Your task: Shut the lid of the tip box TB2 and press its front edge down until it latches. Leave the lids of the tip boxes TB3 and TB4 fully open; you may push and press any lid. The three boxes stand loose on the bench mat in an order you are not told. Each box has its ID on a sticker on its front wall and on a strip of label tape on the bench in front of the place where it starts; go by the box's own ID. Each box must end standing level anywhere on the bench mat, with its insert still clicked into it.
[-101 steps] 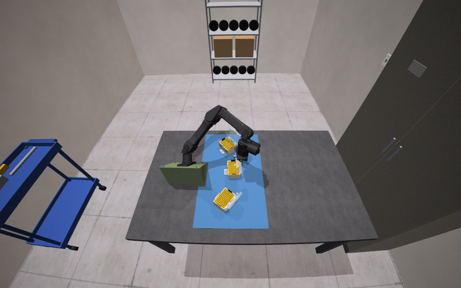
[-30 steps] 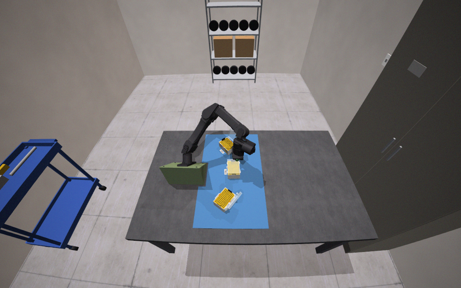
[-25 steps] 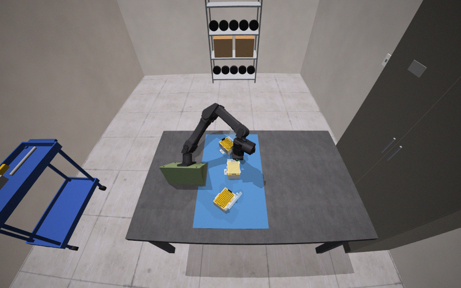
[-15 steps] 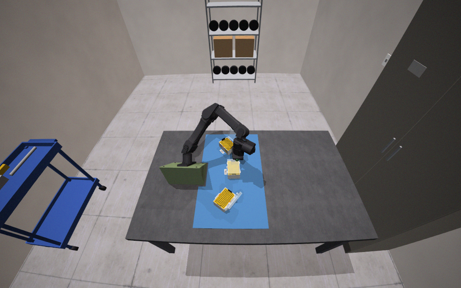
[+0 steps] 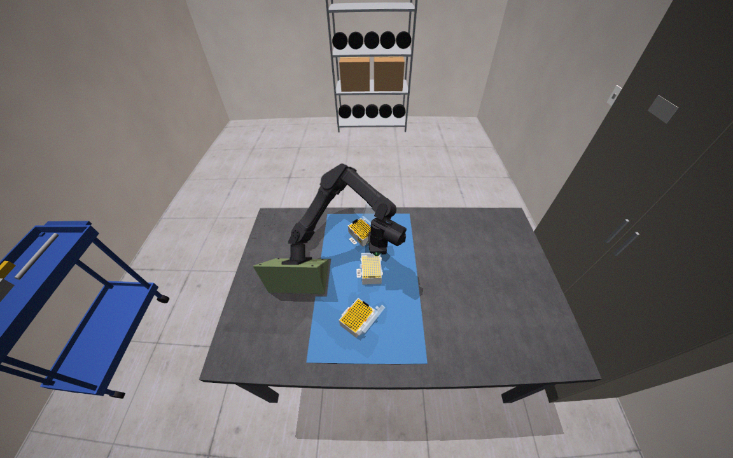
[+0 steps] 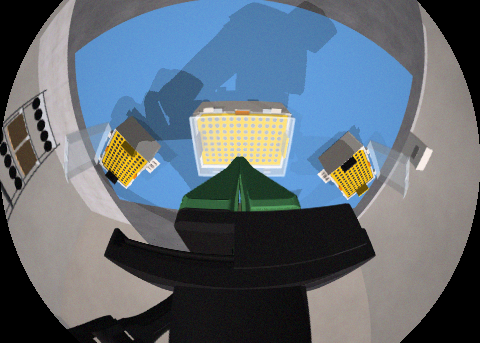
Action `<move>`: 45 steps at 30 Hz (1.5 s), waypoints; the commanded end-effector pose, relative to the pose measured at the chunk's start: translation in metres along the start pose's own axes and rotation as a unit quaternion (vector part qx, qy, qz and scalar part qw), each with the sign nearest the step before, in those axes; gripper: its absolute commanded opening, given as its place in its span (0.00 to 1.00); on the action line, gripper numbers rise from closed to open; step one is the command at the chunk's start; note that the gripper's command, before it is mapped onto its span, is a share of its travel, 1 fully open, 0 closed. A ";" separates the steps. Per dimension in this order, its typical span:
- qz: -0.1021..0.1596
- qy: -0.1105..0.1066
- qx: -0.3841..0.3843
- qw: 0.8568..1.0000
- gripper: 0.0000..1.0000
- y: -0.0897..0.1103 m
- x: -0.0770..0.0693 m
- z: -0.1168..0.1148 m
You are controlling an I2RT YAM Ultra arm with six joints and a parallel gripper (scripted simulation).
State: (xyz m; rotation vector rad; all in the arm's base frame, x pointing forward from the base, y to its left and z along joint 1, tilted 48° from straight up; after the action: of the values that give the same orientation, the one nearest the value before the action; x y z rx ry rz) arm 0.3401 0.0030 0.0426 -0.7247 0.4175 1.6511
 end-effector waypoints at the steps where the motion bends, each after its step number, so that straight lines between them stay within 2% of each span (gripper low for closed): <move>1: -0.016 0.007 0.000 1.000 0.00 -0.002 -0.016 -0.003; 25: -0.016 0.007 0.000 1.000 0.00 -0.001 -0.060 -0.003; 45: -0.016 0.007 0.000 1.000 0.00 -0.001 -0.061 -0.003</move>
State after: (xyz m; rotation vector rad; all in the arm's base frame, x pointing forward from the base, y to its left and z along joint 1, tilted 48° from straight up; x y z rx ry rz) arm 0.3457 -0.0350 0.0784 -0.7351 0.4114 1.6441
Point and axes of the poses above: the point where the finger pads meet when closed, its own x axis out along the fingers, its own z axis across the jaws, y = z × x, the point moved 1 cm from there along -x, back along the fingers, and after that the axes turned 7 degrees about -x, right-handed, at the moved point
